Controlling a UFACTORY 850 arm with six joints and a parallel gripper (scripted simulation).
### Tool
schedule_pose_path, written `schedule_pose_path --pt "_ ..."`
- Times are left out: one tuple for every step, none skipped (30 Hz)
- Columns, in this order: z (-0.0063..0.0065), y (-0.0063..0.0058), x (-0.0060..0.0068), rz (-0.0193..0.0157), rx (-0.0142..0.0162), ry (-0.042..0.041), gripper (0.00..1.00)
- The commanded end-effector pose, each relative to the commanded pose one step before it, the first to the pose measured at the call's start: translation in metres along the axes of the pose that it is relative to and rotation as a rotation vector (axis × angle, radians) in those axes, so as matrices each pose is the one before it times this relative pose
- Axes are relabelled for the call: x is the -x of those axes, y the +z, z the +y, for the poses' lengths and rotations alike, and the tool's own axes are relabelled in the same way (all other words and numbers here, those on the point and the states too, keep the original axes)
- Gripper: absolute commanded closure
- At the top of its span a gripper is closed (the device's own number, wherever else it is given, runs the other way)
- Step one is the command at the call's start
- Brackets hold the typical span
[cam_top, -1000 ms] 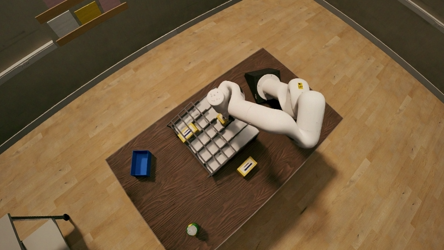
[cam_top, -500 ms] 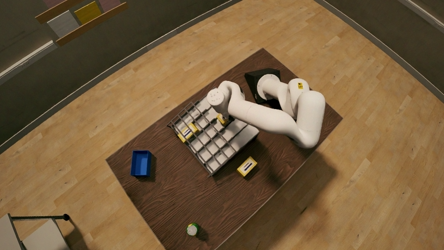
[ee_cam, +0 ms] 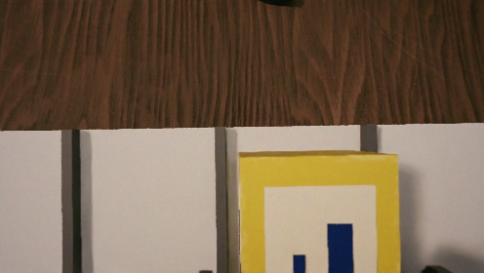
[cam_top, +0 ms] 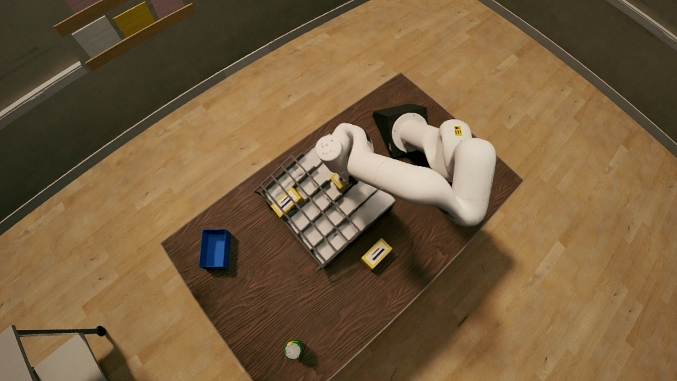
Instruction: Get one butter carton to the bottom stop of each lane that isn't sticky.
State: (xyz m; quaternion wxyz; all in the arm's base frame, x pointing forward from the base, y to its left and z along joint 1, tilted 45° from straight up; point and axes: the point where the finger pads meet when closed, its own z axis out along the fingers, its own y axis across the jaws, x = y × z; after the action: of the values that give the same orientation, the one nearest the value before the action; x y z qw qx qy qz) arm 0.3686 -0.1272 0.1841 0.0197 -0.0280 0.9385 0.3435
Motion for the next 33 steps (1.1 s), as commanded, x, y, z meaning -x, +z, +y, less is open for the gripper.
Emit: schedule_pose_path --pt "-0.00023 -0.00062 0.00035 -0.00102 -0.0009 -0.00033 0.0" --pt "0.0 0.0 0.0 0.0 0.0 0.0 0.0" --pt "0.0 0.0 0.0 0.0 0.0 0.0 0.0" --pt "0.0 0.0 0.0 0.0 0.0 0.0 0.0" --pt "0.0 0.0 0.0 0.0 0.0 0.0 0.0" --pt "0.0 0.0 0.0 0.0 0.0 0.0 0.0" --pt "0.0 0.0 0.0 0.0 0.0 0.0 0.0" --pt "0.0 0.0 0.0 0.0 0.0 0.0 0.0" --pt "0.0 0.0 0.0 0.0 0.0 0.0 0.0" --pt "0.0 0.0 0.0 0.0 0.0 0.0 0.0" --pt "0.0 0.0 0.0 0.0 0.0 0.0 0.0" --pt "0.0 0.0 0.0 0.0 0.0 0.0 0.0" --pt "0.0 0.0 0.0 0.0 0.0 0.0 0.0" --pt "0.0 0.0 0.0 0.0 0.0 0.0 0.0" --pt "0.0 0.0 0.0 0.0 0.0 0.0 0.0" --pt "0.0 0.0 0.0 0.0 0.0 0.0 0.0" --pt "0.0 0.0 0.0 0.0 0.0 0.0 0.0" --pt "0.0 0.0 0.0 0.0 0.0 0.0 0.0" --pt "0.0 0.0 0.0 0.0 0.0 0.0 0.0" --pt "0.0 0.0 0.0 0.0 0.0 0.0 0.0" --pt "0.00007 0.02811 -0.00001 0.0 0.0 0.0 0.0" --pt "0.0 0.0 0.0 0.0 0.0 0.0 0.0" --pt "0.0 0.0 0.0 0.0 0.0 0.0 0.0" --pt "0.0 0.0 0.0 0.0 0.0 0.0 0.0" --pt "0.0 0.0 0.0 0.0 0.0 0.0 0.0" --pt "0.0 0.0 0.0 0.0 0.0 0.0 0.0" --pt "0.0 0.0 0.0 0.0 0.0 0.0 0.0" --pt "0.0 0.0 0.0 0.0 0.0 0.0 0.0" --pt "0.0 0.0 0.0 0.0 0.0 0.0 0.0" --pt "0.0 0.0 0.0 0.0 0.0 0.0 0.0" --pt "0.0 0.0 0.0 0.0 0.0 0.0 0.0" --pt "0.0 0.0 0.0 0.0 0.0 0.0 0.0" --pt "0.0 0.0 0.0 0.0 0.0 0.0 0.0"
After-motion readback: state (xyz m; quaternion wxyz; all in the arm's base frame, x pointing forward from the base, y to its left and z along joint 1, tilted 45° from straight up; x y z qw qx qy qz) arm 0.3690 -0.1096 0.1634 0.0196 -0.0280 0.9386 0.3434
